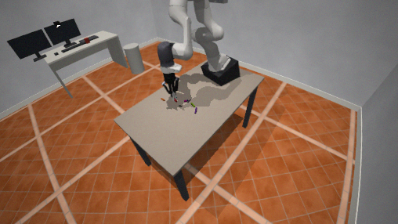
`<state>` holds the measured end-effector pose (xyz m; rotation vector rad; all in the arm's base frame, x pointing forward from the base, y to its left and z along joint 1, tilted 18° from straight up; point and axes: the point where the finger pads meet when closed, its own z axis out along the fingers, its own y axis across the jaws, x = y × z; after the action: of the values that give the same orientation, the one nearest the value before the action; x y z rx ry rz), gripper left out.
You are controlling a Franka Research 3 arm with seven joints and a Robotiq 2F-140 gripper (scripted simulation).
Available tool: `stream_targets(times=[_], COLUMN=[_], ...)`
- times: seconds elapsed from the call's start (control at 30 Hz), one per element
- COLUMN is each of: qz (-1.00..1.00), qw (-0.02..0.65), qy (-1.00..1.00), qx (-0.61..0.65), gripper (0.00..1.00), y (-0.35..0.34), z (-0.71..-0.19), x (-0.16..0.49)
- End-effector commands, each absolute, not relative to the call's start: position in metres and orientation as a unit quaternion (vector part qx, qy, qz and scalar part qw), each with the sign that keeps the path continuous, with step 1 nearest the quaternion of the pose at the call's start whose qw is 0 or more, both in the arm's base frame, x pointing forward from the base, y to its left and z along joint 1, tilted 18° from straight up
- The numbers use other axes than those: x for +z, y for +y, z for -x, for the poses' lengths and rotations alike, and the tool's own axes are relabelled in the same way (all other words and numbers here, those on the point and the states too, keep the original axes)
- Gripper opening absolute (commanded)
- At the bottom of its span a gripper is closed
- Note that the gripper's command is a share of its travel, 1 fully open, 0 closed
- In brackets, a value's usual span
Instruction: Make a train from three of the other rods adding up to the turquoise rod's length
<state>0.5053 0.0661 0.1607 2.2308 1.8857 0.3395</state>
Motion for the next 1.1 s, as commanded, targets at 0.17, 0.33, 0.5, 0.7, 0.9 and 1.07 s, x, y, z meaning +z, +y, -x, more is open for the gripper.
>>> stream_targets(times=[0.17, 0.33, 0.5, 0.7, 0.9, 1.07], qz=[-0.829, -0.850, -0.870, -0.893, -0.912, -0.927], qw=[0.091, 0.085, 0.079, 0.071, 0.063, 0.057], qy=[0.537, 0.504, 0.468, 0.423, 0.380, 0.341], qx=[0.127, 0.131, 0.135, 0.139, 0.142, 0.145], gripper=[0.03, 0.03, 0.03, 0.03, 0.03, 0.03], y=[0.0658, 0.0657, 0.0655, 0.0653, 0.0651, 0.0649], z=[-0.5030, -0.5019, -0.5008, -0.4993, -0.4980, -0.4968], x=[0.1610, 0.1610, 0.1610, 0.1609, 0.1609, 0.1609])
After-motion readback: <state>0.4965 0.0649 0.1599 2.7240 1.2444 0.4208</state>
